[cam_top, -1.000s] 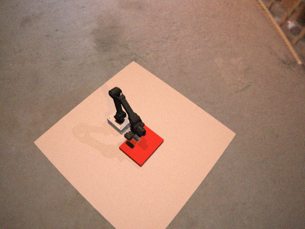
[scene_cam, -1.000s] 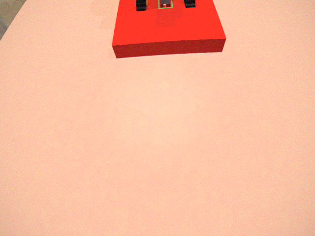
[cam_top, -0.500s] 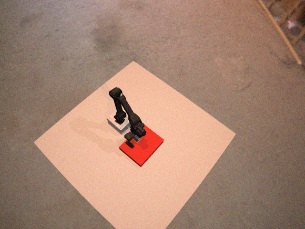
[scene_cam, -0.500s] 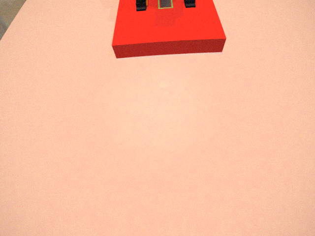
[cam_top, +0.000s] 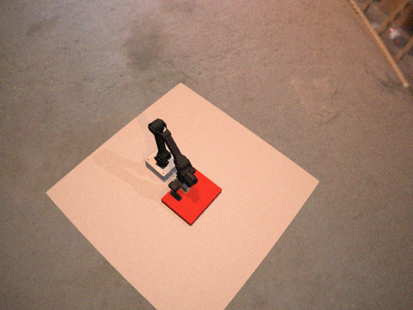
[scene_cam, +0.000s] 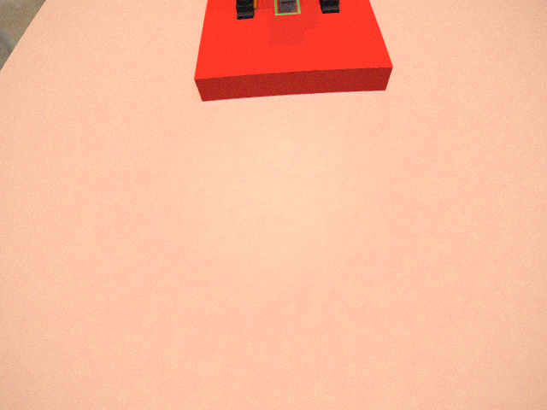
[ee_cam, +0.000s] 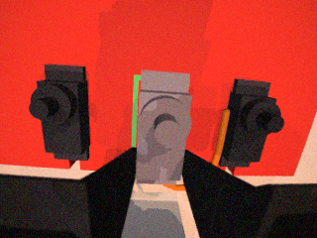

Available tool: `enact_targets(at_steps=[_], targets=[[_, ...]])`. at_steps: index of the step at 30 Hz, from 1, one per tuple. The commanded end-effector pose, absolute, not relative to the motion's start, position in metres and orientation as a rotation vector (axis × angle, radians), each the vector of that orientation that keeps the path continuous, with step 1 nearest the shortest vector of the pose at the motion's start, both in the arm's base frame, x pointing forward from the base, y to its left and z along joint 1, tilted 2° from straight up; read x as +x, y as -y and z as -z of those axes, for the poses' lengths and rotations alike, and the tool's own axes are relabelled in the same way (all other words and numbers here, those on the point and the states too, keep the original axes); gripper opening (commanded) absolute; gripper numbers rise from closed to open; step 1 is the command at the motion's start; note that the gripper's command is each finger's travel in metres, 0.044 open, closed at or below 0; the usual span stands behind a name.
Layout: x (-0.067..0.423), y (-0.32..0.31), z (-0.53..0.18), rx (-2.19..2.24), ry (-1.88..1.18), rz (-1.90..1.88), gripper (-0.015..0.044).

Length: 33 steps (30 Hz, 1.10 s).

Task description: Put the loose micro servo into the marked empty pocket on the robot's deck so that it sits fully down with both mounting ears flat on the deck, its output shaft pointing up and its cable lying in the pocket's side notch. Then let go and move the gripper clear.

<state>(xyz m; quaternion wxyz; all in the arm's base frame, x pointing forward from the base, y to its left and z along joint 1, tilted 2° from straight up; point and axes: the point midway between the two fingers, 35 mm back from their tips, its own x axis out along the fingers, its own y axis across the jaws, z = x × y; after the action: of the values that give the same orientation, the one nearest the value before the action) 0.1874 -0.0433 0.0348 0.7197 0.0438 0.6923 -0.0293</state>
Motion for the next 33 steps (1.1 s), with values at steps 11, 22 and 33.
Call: enact_targets(at_steps=[11, 22, 33], targets=[[0.188, 0.043, -0.023, 0.096, -1.529, 0.068, 0.0000], [0.188, 0.043, -0.014, 0.096, -1.529, 0.068, 0.0000], [0.189, 0.043, -0.005, 0.096, -1.529, 0.068, 0.0000]])
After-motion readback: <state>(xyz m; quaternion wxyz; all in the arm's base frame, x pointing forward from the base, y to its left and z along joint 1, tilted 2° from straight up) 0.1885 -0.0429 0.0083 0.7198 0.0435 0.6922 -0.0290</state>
